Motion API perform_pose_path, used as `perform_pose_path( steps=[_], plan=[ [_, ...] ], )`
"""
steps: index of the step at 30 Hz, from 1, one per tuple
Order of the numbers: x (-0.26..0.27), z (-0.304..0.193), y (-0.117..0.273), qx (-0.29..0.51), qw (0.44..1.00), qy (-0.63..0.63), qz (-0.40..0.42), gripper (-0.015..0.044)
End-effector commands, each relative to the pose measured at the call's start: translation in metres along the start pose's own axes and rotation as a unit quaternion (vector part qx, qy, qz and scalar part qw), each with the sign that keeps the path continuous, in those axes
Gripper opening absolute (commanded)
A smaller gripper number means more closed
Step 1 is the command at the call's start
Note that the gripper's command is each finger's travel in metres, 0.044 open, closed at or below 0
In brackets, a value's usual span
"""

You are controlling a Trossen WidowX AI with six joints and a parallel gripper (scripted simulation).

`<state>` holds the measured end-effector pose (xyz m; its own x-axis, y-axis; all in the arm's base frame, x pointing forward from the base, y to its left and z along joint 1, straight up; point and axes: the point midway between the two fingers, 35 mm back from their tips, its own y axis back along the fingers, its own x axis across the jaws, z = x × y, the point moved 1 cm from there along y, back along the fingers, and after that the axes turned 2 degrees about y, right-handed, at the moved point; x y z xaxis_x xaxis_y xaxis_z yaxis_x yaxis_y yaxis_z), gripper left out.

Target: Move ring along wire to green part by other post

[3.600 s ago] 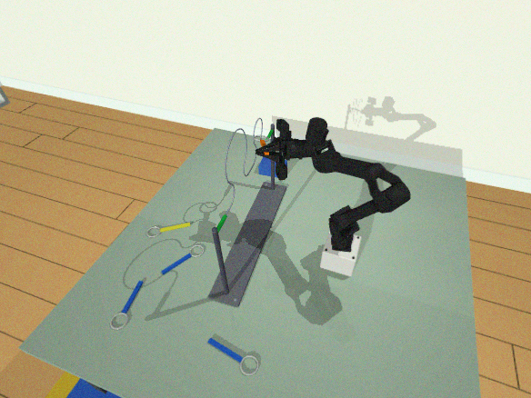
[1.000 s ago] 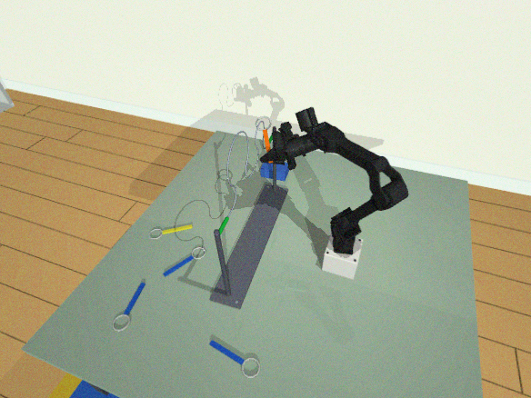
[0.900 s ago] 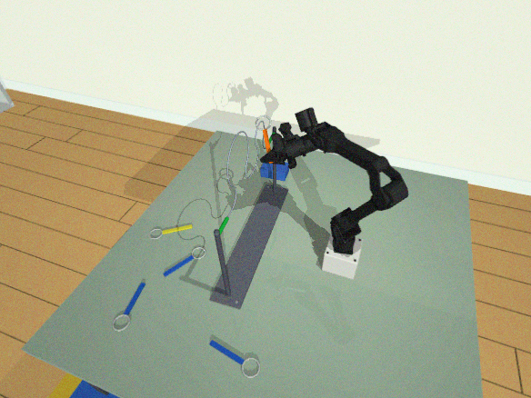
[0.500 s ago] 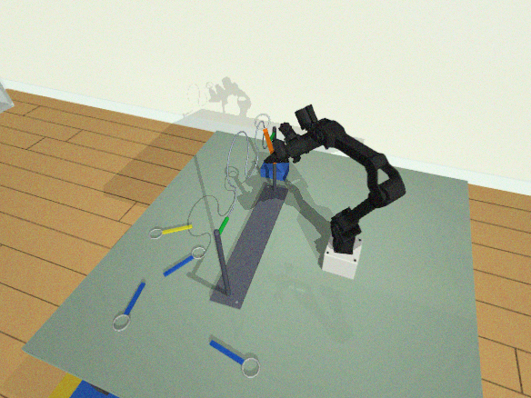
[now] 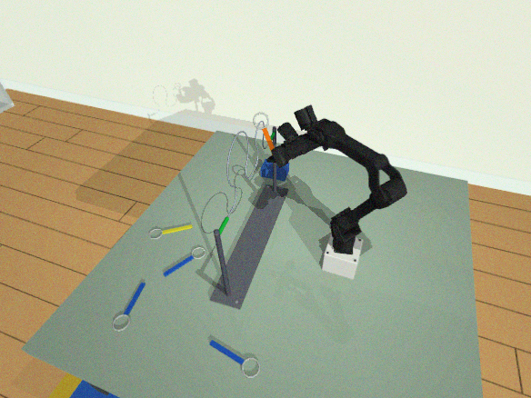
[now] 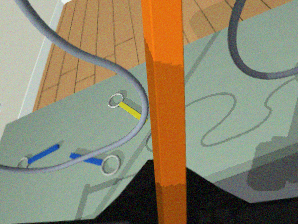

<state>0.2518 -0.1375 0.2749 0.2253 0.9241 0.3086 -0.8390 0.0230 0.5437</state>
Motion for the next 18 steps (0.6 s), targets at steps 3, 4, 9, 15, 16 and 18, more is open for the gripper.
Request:
perform_pose_path(
  steps=[3,4,9,15,16,18],
  plan=[
    [-0.008,-0.001,-0.001,-0.007,0.997,0.061,-0.041,-0.0150],
    [-0.010,-0.001,-0.001,-0.008,0.996,0.070,-0.047,-0.0150],
    [-0.016,0.000,-0.001,-0.013,0.990,0.116,-0.078,-0.0150],
    [-0.024,0.001,0.000,-0.019,0.979,0.170,-0.114,-0.0150],
    [-0.026,0.002,0.000,-0.020,0.976,0.179,-0.120,-0.0150],
    [-0.028,0.003,0.000,-0.022,0.971,0.197,-0.132,-0.0150]
  ],
)
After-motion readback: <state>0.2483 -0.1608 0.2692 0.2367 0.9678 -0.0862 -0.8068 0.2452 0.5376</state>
